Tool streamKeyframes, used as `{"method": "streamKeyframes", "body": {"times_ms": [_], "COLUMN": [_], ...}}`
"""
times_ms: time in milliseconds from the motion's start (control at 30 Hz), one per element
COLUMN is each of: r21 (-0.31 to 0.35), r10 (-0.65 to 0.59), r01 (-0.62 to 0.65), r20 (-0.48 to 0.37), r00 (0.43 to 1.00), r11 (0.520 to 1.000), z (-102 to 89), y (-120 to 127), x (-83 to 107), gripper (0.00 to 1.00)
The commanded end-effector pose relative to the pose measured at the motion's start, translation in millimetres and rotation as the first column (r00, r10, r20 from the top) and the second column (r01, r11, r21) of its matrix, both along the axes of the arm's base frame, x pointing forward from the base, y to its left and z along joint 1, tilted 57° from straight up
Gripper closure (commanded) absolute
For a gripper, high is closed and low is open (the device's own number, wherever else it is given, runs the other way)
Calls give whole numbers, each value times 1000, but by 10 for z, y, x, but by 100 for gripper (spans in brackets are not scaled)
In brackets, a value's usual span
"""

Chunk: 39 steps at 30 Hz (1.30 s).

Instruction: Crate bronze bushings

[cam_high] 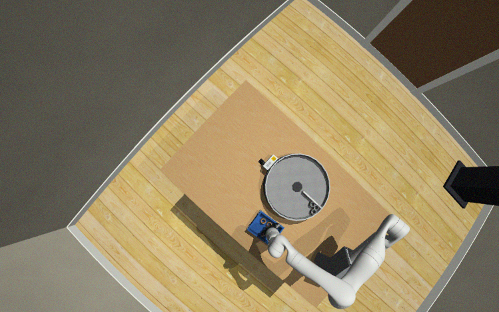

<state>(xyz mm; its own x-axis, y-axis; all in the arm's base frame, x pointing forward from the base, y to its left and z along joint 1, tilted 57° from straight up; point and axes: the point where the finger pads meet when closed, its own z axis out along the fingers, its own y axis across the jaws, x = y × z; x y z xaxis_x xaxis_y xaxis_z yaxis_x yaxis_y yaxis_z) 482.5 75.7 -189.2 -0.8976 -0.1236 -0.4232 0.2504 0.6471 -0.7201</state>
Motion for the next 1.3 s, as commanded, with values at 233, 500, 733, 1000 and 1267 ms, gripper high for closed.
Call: {"method": "streamKeyframes", "body": {"times_ms": [233, 500, 733, 1000, 1267], "r21": [2, 2, 2, 2, 2], "r10": [2, 2, 2, 2, 2], "r01": [-2, -2, -2, -2, -2], "r20": [1, 1, 1, 1, 1], "r00": [1000, 1000, 1000, 1000, 1000], "r11": [1000, 1000, 1000, 1000, 1000], "z": [59, 278, 278, 551, 551], "y": [94, 393, 393, 762, 762], "x": [-35, -180, -180, -360, -360], "gripper": [84, 84, 84, 84, 84]}}
